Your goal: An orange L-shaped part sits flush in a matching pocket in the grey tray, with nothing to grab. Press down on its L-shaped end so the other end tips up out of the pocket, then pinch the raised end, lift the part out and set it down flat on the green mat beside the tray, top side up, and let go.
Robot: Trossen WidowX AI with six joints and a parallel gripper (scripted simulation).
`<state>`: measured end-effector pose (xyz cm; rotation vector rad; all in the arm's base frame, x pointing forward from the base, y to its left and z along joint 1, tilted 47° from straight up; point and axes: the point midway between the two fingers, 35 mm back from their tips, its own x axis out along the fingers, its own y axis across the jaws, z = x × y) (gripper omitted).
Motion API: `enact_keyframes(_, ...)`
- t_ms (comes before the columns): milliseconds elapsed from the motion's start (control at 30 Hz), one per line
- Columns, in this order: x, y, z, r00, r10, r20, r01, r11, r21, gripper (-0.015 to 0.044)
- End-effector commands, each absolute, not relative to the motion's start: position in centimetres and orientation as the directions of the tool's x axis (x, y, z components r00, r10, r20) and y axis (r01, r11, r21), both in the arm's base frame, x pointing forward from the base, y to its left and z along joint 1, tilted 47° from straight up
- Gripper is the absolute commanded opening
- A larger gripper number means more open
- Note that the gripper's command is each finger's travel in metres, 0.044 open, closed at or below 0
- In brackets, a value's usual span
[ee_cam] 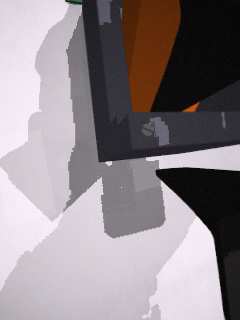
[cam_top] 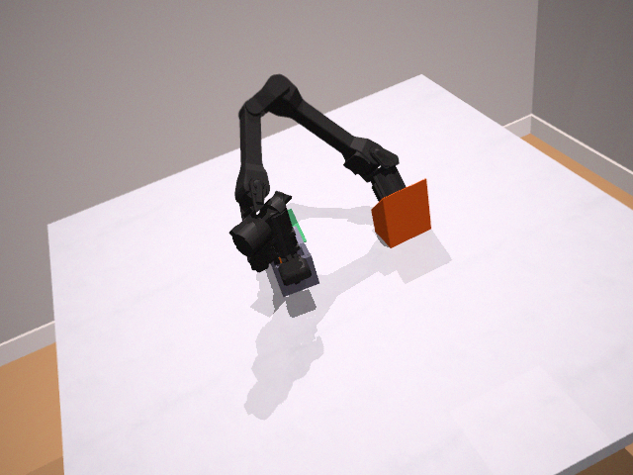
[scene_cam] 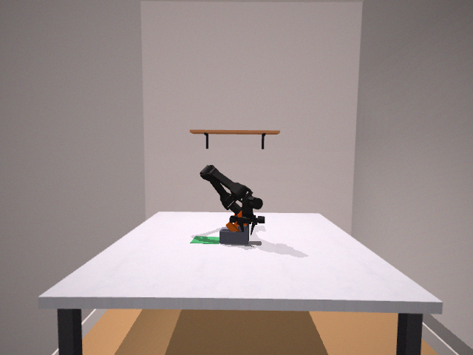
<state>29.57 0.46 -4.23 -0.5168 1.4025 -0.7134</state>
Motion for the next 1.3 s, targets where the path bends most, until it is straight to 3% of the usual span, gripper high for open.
enact_keyframes(0,29.5,0.2,-4.2,0.018,-0.723,-0.690,0.137,0.686,-0.715,0.0180)
enact_keyframes(700,29.6,2.0,-4.1,0.019,-0.722,-0.691,0.138,0.687,-0.714,0.0180)
enact_keyframes(1000,29.4,8.0,3.1,0.017,-0.720,-0.694,0.136,0.689,-0.711,0.0180)
enact_keyframes(1267,29.6,8.1,2.9,0.035,-0.717,-0.696,0.132,0.693,-0.708,0.0180)
